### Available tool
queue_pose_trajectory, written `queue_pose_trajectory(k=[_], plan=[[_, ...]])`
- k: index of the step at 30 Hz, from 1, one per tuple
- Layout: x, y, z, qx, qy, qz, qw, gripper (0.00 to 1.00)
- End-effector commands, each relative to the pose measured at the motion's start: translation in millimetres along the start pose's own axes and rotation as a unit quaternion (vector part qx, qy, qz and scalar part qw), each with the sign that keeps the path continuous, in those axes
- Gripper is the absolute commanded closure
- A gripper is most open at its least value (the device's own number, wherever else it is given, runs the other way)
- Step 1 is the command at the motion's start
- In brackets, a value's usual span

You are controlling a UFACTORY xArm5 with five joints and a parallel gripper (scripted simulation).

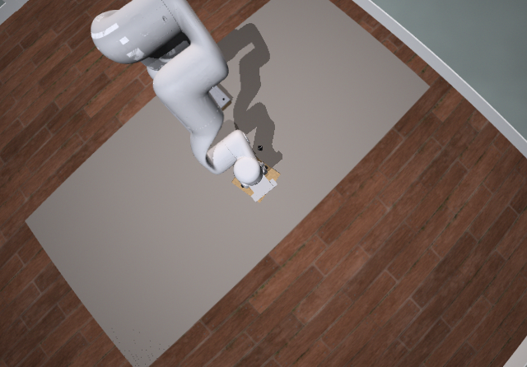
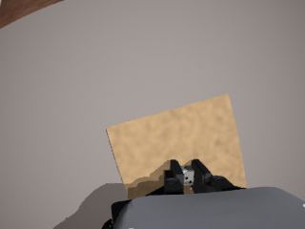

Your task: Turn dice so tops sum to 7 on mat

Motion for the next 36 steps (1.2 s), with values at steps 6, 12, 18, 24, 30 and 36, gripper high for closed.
queue_pose_trajectory(k=[6,12,18,24,30,36], plan=[[1.0,-1.0,0.0,0.000,0.000,0.002,1.000,0.89],[1.0,-1.0,0.0,0.000,0.000,0.002,1.000,0.89],[1.0,-1.0,0.0,0.000,0.000,0.002,1.000,0.81],[1.0,-1.0,0.0,0.000,0.000,0.002,1.000,0.73],[1.0,-1.0,0.0,0.000,0.000,0.002,1.000,0.69],[1.0,-1.0,0.0,0.000,0.000,0.002,1.000,0.69]])
Point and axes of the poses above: the point where the finger pads meet when closed, its own x axis back along the fingers, its own z axis across the jaws, y = z × x, the point moved 9 cm from there along x, back along the fingers
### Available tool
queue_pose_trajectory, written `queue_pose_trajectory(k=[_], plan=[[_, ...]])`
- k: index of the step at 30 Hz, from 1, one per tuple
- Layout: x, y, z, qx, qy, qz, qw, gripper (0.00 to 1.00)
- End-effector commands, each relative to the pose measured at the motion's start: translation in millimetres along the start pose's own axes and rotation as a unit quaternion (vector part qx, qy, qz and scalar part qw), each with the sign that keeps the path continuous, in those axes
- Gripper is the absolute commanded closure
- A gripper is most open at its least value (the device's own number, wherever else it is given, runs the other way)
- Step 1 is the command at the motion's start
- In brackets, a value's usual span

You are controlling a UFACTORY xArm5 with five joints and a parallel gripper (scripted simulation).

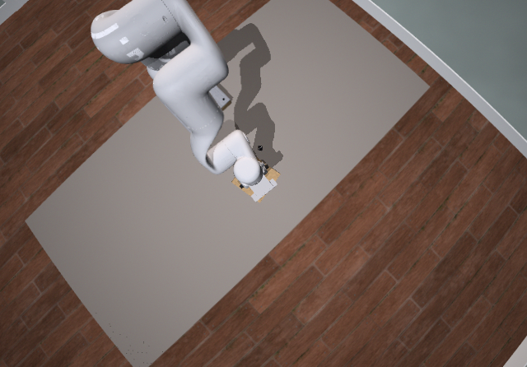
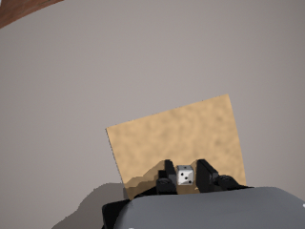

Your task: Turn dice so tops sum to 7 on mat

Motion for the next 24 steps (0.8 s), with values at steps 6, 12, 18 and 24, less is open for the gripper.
queue_pose_trajectory(k=[6,12,18,24], plan=[[6.0,-1,0,0.000,0.000,0.002,1.000,0.69],[24.3,-1,-1,0.000,0.000,0.002,1.000,0.69],[57.2,-1,-3,0.000,0.000,0.002,1.000,0.69],[76.3,-1,-3,0.000,0.000,0.001,1.000,0.69]])
Point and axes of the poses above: the point where the finger pads meet when closed, its own x axis back along the fingers, its own z axis across the jaws, y = z × x, the point moved 9 cm from there along x, back along the fingers
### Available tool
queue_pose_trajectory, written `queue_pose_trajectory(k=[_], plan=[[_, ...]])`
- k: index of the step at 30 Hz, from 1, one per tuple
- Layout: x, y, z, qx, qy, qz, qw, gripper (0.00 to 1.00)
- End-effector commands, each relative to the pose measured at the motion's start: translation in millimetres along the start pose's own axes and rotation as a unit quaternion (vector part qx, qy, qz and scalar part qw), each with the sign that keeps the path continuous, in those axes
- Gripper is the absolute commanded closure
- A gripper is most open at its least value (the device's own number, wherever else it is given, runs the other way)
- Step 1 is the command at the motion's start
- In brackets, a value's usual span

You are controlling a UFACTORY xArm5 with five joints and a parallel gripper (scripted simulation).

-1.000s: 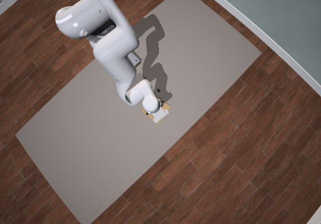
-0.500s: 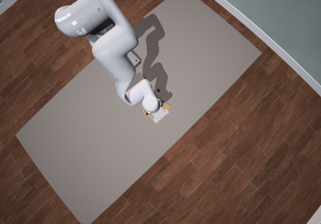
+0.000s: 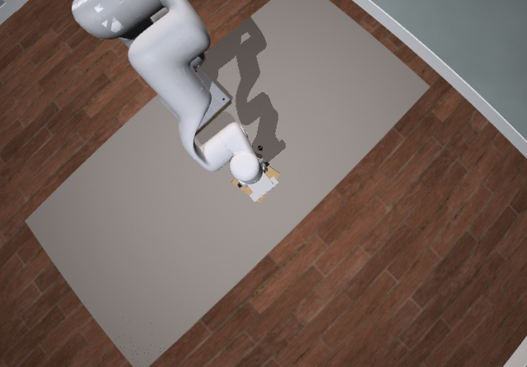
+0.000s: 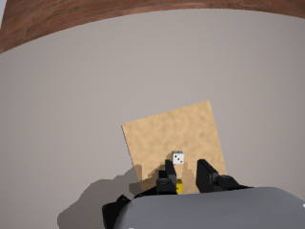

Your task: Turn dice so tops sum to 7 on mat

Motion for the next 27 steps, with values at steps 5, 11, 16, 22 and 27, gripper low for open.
queue_pose_trajectory(k=[5,11,16,22,27], plan=[[25.4,0,-1,0.000,0.000,0.000,1.000,0.69],[27.1,0,-1,0.000,0.000,0.000,1.000,0.00],[27.1,0,-1,0.000,0.000,0.000,1.000,0.00],[27.1,0,-1,0.000,0.000,0.000,1.000,0.00],[27.1,0,-1,0.000,0.000,0.000,1.000,0.00]])
Point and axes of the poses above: the point where the finger pads meet when closed, its own x axis back along the fingers, its own z axis across the jaws, y = z × x, the point moved 9 cm from there along x, back along the fingers
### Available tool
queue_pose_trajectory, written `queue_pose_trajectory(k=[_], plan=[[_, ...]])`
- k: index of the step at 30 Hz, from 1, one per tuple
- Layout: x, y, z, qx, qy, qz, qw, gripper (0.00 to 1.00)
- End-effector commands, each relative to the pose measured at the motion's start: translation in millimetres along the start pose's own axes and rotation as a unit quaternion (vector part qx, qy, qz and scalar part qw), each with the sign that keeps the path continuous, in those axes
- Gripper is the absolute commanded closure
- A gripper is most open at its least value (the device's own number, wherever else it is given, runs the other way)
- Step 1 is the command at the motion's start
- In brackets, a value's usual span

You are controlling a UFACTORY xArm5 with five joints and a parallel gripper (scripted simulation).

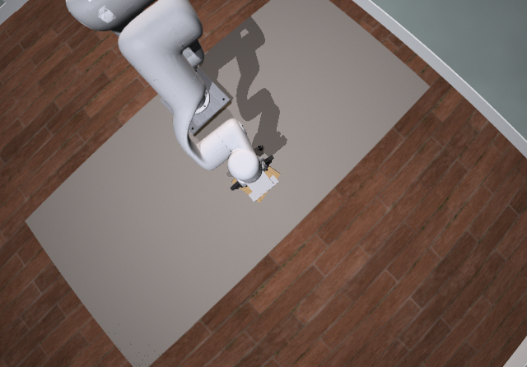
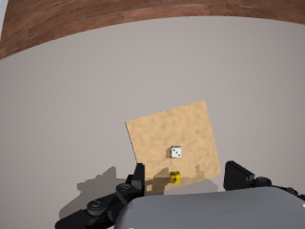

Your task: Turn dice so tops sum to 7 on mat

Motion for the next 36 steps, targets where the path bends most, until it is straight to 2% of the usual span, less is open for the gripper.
queue_pose_trajectory(k=[1,8,16,21,22,25,27,33,36], plan=[[1.2,-1,0,0.000,0.000,0.002,1.000,0.00],[0.2,2,-4,-0.015,0.000,0.002,1.000,0.00],[-8.7,28,-38,-0.142,-0.003,-0.001,0.990,0.00],[-13.0,41,-52,-0.202,-0.003,-0.003,0.979,0.00],[-14.9,47,-58,-0.228,-0.004,-0.004,0.974,0.00],[-15.2,48,-59,-0.232,-0.004,-0.004,0.973,0.00],[-19.2,61,-70,-0.285,-0.004,-0.006,0.958,0.00],[-24.5,79,-84,-0.354,-0.004,-0.008,0.935,0.00],[-25.5,83,-87,-0.368,-0.004,-0.008,0.930,0.00]])
Point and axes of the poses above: the point where the finger pads meet when closed, its own x axis back along the fingers, its own z axis across the jaws, y = z × x, the point moved 9 cm from there along x, back along the fingers
